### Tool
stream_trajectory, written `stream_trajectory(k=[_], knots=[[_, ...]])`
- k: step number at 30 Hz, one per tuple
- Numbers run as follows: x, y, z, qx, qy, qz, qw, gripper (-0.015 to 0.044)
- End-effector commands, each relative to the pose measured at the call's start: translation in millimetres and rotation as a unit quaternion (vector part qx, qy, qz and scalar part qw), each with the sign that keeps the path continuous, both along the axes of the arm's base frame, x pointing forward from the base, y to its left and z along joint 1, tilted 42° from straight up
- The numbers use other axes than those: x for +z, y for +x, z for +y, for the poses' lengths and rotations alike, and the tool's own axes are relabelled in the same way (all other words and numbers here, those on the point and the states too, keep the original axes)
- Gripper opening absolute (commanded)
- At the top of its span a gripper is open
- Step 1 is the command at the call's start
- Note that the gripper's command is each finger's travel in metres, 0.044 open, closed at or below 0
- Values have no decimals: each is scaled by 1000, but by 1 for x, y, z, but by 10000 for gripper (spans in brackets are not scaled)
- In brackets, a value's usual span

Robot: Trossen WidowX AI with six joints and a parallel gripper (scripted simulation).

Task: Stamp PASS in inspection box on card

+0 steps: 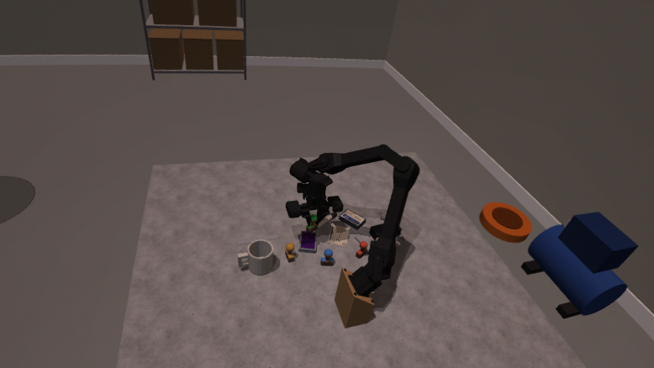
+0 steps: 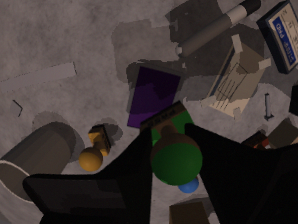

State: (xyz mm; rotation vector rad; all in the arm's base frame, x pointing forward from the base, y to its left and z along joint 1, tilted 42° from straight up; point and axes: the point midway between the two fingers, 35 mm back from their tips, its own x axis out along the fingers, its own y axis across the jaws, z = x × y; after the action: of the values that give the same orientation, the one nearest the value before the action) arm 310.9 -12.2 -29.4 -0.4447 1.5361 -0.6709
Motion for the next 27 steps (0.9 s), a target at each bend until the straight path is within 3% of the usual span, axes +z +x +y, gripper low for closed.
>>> stream_trajectory(k=[1,20,27], knots=[[12,4,-11,20,3,13,1000,0],[71,3,-80,169,15,143,975,0],[71,2,-84,174,15,147,974,0]])
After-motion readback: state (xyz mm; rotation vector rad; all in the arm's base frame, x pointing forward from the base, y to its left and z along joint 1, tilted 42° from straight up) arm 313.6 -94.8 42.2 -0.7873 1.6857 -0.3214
